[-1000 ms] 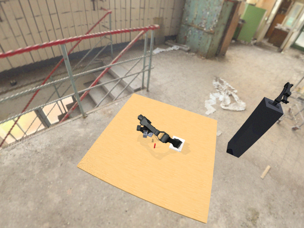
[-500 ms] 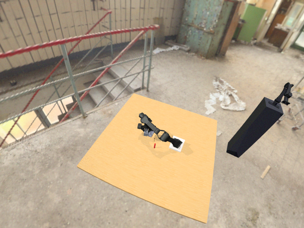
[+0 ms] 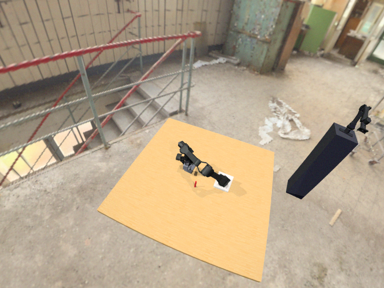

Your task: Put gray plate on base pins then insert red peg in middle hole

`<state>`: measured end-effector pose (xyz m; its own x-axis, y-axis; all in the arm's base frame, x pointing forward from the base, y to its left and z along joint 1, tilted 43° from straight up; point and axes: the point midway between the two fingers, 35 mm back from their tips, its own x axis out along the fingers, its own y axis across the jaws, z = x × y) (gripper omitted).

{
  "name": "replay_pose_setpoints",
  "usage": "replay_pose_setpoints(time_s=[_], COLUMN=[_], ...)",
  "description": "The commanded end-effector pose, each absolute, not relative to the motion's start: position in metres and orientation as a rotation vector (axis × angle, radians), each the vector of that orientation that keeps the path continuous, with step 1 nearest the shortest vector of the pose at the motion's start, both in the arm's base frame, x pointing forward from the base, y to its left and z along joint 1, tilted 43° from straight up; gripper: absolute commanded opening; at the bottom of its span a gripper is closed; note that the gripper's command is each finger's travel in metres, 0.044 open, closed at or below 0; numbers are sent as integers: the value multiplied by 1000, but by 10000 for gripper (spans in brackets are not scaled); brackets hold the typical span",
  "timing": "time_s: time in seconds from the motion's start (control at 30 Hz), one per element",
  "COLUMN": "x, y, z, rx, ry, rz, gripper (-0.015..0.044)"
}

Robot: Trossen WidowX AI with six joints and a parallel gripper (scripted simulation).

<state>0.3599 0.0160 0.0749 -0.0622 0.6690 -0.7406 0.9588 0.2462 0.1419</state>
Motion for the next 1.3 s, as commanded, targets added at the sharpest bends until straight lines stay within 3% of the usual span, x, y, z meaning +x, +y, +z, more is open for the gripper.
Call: replay_pose_setpoints(time_s=[0.0,0.77,1.27], x=[358,348,347], y=[13,-5,-5], z=[61,-7,-9], rx=[1512,1632,1635], ry=[1814,1803,1803], rz=[-554,-737,-742], gripper=[0,0,0])
